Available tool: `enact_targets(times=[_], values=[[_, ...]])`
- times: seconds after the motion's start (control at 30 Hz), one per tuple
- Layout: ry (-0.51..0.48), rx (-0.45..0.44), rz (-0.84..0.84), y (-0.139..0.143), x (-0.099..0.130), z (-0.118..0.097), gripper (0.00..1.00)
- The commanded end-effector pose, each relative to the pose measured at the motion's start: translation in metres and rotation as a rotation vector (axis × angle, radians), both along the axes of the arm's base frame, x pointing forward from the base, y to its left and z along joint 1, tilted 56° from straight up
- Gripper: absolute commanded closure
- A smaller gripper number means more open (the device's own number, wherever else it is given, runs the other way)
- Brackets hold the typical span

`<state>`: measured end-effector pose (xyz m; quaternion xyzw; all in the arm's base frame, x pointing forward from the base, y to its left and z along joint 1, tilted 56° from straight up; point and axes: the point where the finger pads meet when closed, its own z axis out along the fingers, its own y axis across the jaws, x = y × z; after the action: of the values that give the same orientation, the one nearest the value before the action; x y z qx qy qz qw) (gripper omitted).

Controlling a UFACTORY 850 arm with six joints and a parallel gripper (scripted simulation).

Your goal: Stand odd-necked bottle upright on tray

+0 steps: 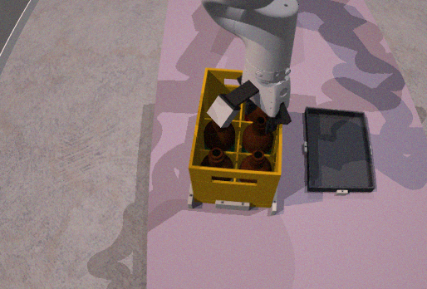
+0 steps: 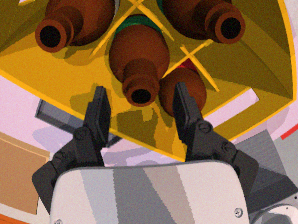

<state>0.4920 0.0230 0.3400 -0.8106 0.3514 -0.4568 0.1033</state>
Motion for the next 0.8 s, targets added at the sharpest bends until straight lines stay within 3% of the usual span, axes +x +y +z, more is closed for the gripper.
enact_targets(times=[0.0,0.43,0.77], values=[[0.001,-0.002,-0.001,0.001,-0.008,0.006,0.35],[0.001,-0.002,-0.001,0.008,-0.041,0.029,0.35],[0.001,-0.002,-0.001,0.010,-0.051,0.035,0.35]])
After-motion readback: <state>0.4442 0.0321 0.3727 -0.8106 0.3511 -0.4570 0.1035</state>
